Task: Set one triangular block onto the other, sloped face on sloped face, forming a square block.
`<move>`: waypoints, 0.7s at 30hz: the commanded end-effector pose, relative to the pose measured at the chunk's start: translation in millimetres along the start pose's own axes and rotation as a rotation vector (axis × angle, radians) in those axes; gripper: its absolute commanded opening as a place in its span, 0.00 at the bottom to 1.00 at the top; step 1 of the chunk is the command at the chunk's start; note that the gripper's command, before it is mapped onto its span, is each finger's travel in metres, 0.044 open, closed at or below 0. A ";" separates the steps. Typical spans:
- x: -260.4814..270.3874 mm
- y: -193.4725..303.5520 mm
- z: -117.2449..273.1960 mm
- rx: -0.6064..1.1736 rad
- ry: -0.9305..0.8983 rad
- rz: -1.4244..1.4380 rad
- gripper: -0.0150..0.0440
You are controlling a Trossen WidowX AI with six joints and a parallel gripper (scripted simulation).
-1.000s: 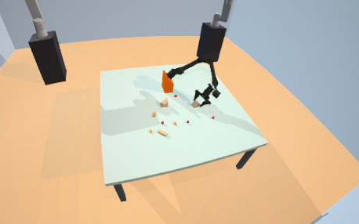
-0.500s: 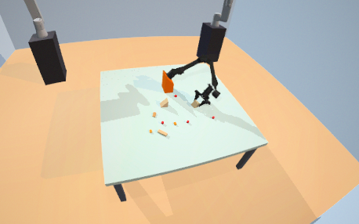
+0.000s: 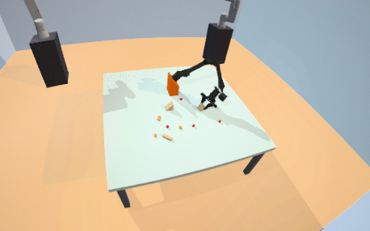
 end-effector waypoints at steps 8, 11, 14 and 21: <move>-6.7 31.1 31.7 0.002 0.002 0.001 0.25; -7.4 41.3 42.0 0.002 0.002 0.001 0.25; -7.4 51.5 52.2 0.003 0.002 0.001 0.25; -5.6 69.6 70.7 0.004 0.002 0.002 0.25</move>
Point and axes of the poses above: the point midway between the two fingers, 35 mm back from their tips, its own z axis back along the fingers, its own x axis across the jaws, y = z × x, the point moved 6 cm from there along z, back along the fingers, and after that the axes turned 4 degrees about -z, right-handed, at the moved point
